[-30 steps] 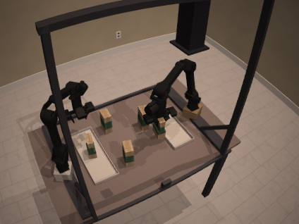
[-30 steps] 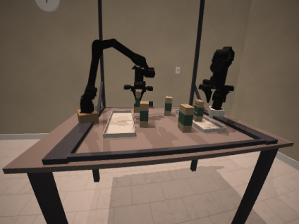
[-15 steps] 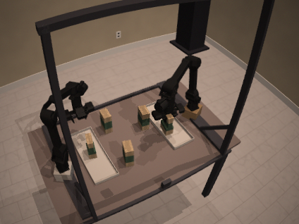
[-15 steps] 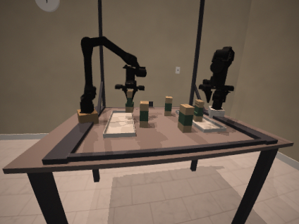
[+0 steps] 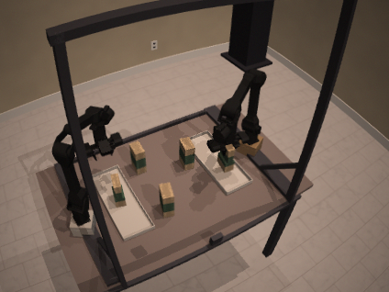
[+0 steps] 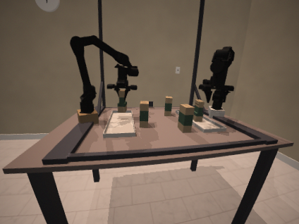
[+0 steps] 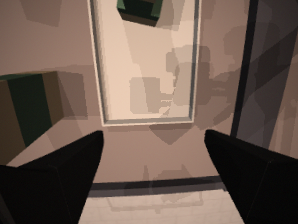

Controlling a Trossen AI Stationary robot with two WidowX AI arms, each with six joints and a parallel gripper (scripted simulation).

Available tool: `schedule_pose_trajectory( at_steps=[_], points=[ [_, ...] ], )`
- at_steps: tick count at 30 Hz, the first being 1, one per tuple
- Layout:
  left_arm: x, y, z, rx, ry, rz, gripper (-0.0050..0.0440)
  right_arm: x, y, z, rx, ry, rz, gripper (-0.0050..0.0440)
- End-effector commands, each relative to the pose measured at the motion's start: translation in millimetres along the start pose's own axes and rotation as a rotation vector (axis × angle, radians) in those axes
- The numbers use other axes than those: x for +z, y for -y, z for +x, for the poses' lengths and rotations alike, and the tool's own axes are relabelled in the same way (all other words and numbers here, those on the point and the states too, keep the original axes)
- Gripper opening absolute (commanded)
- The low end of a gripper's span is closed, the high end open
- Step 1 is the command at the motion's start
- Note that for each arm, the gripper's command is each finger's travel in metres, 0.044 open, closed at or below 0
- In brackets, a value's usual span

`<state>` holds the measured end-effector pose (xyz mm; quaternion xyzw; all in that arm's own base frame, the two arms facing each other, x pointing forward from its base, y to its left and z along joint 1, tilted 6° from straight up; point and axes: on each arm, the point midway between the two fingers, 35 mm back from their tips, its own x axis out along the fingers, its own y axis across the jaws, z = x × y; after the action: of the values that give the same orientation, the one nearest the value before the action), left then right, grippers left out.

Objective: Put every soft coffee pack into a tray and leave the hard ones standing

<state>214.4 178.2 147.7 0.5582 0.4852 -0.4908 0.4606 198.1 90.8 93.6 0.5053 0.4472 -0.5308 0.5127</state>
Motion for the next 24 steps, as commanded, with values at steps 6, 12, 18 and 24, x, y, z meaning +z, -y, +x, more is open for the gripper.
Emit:
schedule_pose_trajectory(
  at_steps=[6,12,18,24],
  points=[
    [-1.4,-1.8,-6.9,0.024,-0.017,0.003,0.0358,-0.3,3.9,-7.4,0.03,-0.016,0.006,0.0113],
    [-1.4,-1.8,-6.9,0.024,-0.017,0.003,0.0358,-0.3,3.9,-7.4,0.03,-0.016,0.006,0.0113],
    [-1.4,-1.8,-6.9,0.024,-0.017,0.003,0.0358,-0.3,3.9,-7.4,0.03,-0.016,0.006,0.0113],
    [-1.4,-1.8,-6.9,0.024,-0.017,0.003,0.0358,-0.4,3.8,-0.8,0.03,-0.016,0.006,0.0113]
  ],
)
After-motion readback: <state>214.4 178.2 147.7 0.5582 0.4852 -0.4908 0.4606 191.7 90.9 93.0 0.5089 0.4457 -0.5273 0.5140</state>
